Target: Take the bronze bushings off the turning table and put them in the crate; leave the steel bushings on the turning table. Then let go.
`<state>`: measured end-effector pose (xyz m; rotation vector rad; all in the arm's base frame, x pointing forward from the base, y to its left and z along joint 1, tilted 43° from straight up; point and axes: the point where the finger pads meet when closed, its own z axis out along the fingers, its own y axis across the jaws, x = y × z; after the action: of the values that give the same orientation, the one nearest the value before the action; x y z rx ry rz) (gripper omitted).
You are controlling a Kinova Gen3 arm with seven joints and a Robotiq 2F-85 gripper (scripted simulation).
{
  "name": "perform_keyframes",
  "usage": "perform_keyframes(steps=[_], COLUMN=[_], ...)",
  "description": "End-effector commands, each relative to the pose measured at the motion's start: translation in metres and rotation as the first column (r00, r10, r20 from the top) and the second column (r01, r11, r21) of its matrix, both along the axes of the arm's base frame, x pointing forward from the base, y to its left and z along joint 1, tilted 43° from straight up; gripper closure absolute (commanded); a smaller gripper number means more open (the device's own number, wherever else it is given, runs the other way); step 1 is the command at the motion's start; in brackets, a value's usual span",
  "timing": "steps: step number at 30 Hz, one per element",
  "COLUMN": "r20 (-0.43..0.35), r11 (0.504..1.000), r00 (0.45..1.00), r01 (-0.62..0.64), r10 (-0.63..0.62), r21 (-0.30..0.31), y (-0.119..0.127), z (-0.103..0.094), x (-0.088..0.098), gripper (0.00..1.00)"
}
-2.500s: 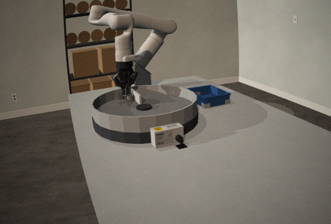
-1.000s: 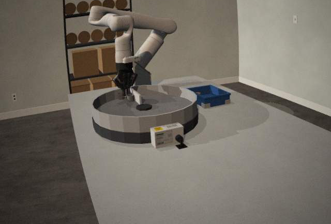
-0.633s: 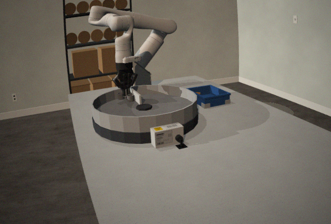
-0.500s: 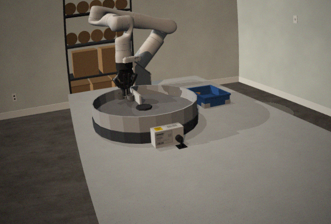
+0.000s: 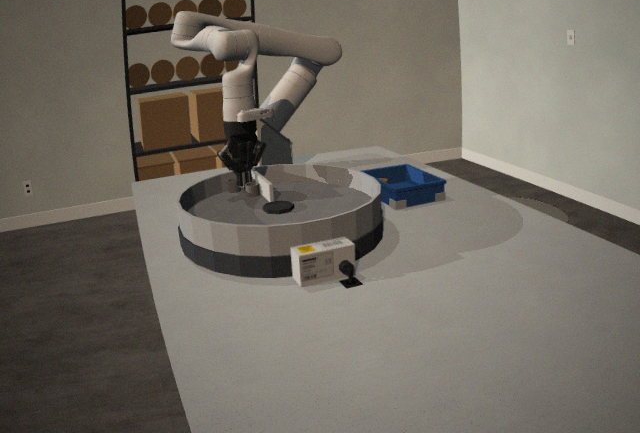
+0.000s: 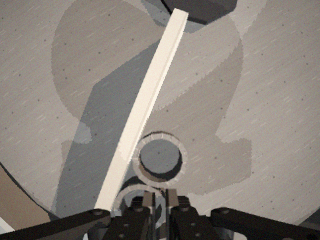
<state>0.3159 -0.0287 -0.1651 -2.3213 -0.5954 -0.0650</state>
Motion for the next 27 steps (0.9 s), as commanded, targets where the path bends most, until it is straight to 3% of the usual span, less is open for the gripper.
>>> perform_keyframes(steps=[1, 27], r20=[0.001, 0.0], r11=[1.0, 1.0], r00=[1.0, 1.0], r01=[0.001, -0.001], r10=[-0.001, 0.001], r21=[-0.001, 0.001], y=[-0.0009, -0.0027], z=[0.0003, -0.0016], x=[0.0004, 0.0017], gripper=[1.0, 1.0])
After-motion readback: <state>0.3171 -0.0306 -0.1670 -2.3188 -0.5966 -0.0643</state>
